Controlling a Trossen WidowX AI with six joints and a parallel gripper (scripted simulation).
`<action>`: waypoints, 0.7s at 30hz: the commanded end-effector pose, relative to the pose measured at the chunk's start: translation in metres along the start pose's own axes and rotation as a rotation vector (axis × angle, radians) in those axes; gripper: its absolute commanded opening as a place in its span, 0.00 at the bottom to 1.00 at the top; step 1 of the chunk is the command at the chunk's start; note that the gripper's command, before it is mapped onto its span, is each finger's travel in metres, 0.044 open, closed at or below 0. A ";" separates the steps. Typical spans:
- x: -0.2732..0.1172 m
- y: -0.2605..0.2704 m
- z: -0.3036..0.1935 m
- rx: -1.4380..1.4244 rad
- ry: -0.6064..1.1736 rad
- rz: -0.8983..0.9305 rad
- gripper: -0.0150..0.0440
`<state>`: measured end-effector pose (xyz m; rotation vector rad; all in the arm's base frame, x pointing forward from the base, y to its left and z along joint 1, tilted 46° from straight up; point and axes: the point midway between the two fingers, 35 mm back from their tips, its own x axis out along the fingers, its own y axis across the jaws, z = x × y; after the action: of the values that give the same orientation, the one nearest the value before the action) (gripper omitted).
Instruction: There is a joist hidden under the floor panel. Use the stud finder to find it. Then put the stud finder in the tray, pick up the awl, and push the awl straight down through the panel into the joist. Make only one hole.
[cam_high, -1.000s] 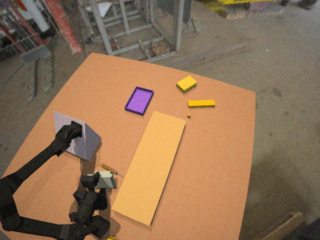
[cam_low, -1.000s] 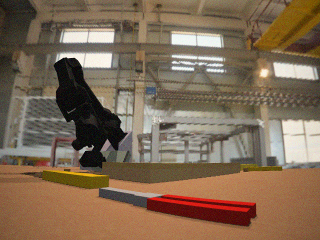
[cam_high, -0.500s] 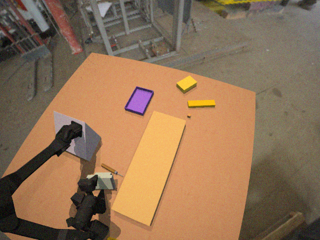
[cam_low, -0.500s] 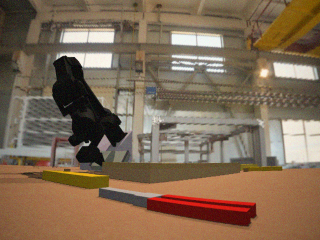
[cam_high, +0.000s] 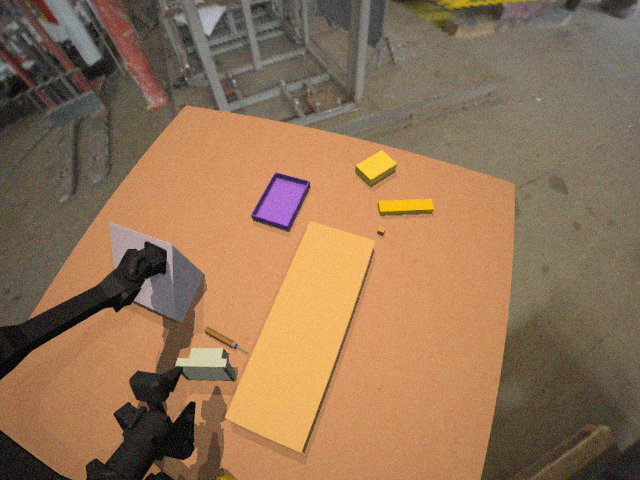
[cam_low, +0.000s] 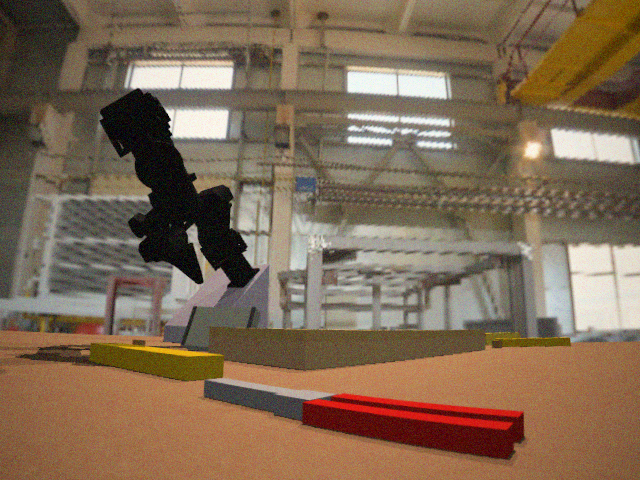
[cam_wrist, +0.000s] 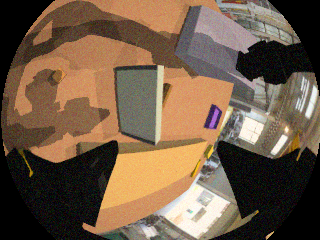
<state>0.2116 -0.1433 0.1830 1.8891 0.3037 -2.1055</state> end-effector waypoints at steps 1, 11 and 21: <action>0.007 0.001 0.000 -0.004 -0.018 -0.019 1.00; 0.007 0.001 0.000 -0.004 -0.018 -0.019 1.00; 0.029 -0.005 -0.002 -0.318 -0.104 0.112 1.00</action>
<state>0.2116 -0.1451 0.1685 1.7693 0.3710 -2.0556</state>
